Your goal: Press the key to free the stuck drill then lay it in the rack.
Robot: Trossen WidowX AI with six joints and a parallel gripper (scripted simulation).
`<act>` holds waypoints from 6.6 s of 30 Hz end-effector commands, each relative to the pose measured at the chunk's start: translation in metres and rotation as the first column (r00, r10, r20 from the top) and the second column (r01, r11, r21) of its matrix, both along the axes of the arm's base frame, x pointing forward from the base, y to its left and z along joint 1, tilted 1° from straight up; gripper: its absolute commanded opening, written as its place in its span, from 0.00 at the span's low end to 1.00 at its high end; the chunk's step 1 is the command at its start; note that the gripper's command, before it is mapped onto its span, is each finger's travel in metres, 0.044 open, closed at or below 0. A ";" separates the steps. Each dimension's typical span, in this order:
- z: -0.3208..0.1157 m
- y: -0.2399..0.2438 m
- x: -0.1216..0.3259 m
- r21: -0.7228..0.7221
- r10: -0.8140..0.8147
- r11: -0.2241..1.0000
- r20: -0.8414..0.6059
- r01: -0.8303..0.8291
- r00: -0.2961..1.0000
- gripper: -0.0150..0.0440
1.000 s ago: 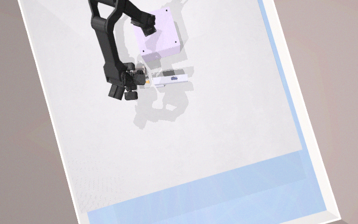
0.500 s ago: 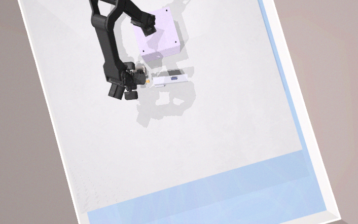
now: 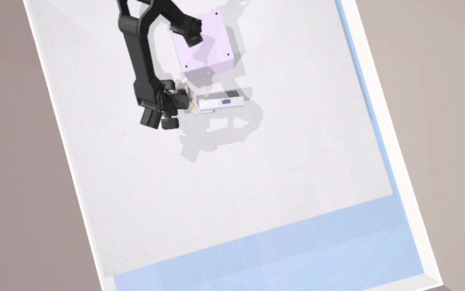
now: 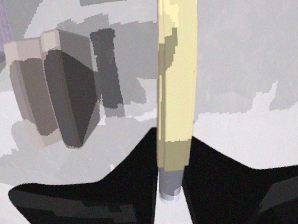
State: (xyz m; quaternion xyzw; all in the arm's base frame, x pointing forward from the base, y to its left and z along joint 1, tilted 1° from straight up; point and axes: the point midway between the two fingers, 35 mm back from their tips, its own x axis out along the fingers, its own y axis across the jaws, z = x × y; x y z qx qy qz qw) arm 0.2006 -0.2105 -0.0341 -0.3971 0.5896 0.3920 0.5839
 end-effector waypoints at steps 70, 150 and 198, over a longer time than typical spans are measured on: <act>0.025 0.004 -0.023 -0.005 -0.005 1.000 -0.001 0.004 1.000 0.25; -0.026 0.013 -0.076 -0.004 -0.005 1.000 -0.006 0.005 1.000 0.25; 0.056 0.012 -0.075 -0.005 -0.005 1.000 -0.006 0.005 1.000 1.00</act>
